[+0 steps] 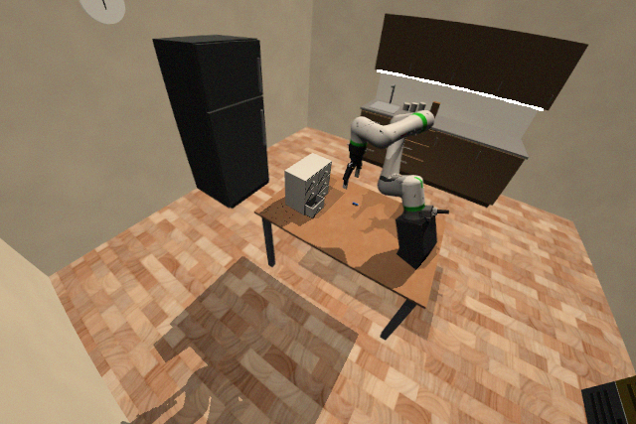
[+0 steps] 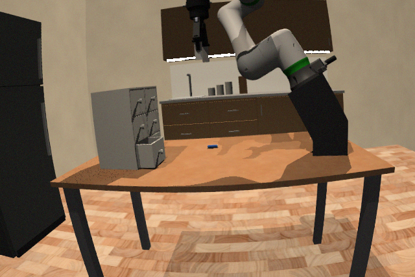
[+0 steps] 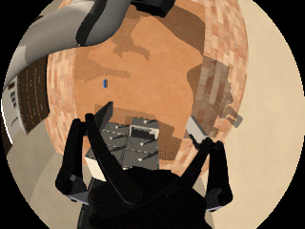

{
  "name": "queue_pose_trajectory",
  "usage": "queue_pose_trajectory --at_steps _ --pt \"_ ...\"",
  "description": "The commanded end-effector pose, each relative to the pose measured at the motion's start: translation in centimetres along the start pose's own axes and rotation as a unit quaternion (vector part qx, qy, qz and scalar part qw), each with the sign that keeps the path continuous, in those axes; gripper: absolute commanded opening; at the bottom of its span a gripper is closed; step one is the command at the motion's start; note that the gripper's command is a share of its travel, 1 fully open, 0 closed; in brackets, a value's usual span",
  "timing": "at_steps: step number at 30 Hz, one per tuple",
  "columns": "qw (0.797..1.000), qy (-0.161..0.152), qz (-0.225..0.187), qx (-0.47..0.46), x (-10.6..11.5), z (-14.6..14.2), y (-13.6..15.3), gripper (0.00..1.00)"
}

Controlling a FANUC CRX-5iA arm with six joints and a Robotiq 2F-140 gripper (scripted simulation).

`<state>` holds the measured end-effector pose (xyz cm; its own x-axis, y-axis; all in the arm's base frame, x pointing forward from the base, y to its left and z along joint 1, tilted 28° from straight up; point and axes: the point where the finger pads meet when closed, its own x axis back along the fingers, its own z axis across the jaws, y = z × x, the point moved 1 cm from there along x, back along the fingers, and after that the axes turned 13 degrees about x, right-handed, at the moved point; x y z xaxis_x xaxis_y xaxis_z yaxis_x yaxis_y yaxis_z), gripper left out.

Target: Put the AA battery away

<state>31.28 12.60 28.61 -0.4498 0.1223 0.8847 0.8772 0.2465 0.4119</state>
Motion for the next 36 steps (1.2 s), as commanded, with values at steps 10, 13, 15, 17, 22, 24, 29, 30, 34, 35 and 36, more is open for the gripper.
queue_pose_trajectory --at_steps 10,13,15,17,22,24,29,30,34,35,36 --pt "1.0 0.002 -0.001 0.002 1.6 0.1 0.2 1.0" --pt "1.0 0.002 -0.001 0.002 1.6 -0.1 0.7 1.0" --pt "1.0 0.002 -0.001 0.002 1.6 -0.1 0.7 1.0" --pt "1.0 0.002 -0.001 0.002 1.6 -0.2 1.3 1.0" --pt "1.0 0.002 -0.001 0.002 1.6 -0.8 3.4 1.0" --pt "1.0 0.002 -0.001 0.002 1.6 -1.0 4.3 1.0" --pt "1.0 0.002 -0.001 0.002 1.6 -1.6 6.4 1.0" --pt "1.0 0.002 -0.001 0.002 1.6 -1.7 6.8 1.0" --pt "1.0 0.002 -0.001 0.002 1.6 -1.8 7.2 1.0" --pt "1.0 0.002 -0.001 0.002 1.6 -1.9 7.4 1.0" --pt "1.0 0.002 -0.001 0.002 1.6 -1.9 7.5 1.0"
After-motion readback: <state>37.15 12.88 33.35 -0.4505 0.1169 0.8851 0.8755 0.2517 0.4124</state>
